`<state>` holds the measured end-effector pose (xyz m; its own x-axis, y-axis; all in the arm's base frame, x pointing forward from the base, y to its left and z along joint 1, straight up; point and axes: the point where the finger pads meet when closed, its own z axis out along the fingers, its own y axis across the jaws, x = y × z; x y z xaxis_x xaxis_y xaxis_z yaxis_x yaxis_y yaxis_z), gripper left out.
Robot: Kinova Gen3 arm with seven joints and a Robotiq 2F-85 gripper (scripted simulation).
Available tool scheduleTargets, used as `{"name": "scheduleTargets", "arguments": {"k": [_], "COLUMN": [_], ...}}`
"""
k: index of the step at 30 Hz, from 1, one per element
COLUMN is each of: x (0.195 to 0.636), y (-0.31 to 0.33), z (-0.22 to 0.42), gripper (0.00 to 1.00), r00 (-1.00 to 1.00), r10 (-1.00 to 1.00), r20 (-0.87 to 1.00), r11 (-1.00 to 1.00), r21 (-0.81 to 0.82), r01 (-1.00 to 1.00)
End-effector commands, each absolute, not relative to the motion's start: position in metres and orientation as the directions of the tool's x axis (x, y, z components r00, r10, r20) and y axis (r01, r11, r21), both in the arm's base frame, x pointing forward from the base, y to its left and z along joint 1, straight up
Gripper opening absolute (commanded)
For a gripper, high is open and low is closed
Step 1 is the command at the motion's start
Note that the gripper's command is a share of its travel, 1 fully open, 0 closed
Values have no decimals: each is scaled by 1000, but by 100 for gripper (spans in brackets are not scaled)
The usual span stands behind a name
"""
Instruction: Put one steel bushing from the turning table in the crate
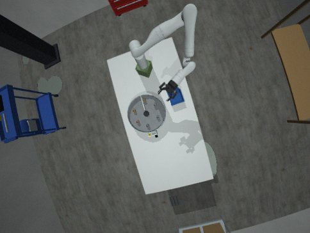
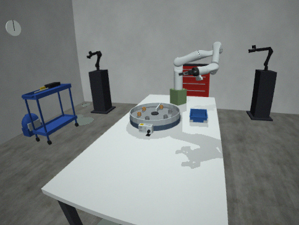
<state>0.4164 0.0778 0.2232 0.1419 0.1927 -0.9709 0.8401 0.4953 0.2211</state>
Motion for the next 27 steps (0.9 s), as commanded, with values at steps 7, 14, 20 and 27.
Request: {"name": "scheduleTargets", "arguments": {"k": [7,14,20,27], "x": [434,434,434,434], "y": [42,42,42,42], "z": [243,243,243,243], "gripper": [100,100,100,100], "r00": [152,152,43,43], "r10": [194,194,399,399], "r20": [-969,-969,-916,-916], "r11": [474,474,418,418], "r21": [228,228,224,224], "r01": [850,850,880,880]}}
